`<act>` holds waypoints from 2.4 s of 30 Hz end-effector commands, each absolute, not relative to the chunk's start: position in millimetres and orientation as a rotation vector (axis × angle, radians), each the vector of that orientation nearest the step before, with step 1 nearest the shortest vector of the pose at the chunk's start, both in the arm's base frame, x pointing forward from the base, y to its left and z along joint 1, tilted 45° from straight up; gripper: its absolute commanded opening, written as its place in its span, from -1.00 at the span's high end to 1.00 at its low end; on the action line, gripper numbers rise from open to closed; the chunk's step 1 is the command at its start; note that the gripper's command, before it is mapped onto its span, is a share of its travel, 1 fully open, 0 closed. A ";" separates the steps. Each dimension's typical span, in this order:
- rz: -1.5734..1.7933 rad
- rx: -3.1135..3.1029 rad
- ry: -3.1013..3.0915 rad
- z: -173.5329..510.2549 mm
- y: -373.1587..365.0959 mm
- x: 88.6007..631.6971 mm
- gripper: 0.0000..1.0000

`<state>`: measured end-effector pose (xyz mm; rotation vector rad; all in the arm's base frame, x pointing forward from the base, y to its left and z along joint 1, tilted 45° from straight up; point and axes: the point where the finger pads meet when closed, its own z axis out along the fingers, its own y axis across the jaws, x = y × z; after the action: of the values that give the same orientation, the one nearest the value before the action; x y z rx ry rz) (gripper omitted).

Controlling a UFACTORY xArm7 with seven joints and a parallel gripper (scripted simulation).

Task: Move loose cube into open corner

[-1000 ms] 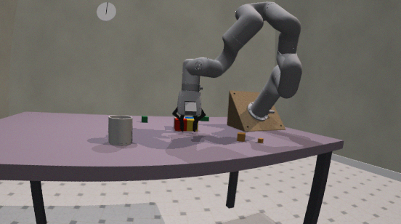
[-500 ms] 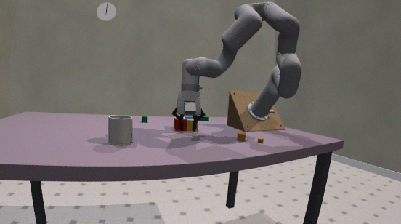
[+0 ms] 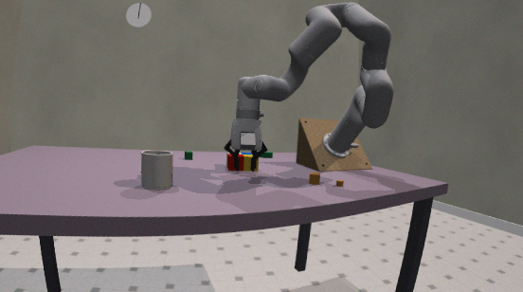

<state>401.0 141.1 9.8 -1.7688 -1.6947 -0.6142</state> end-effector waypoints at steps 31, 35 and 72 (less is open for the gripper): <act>-0.617 -1.773 -1.695 6.2 135.2 402.1 0.02; -0.617 -1.773 -1.695 6.2 135.2 402.1 0.02; -0.617 -1.773 -1.695 3.1 132.1 401.8 0.02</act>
<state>400.2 133.7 2.6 -1.7689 -1.6945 -0.6143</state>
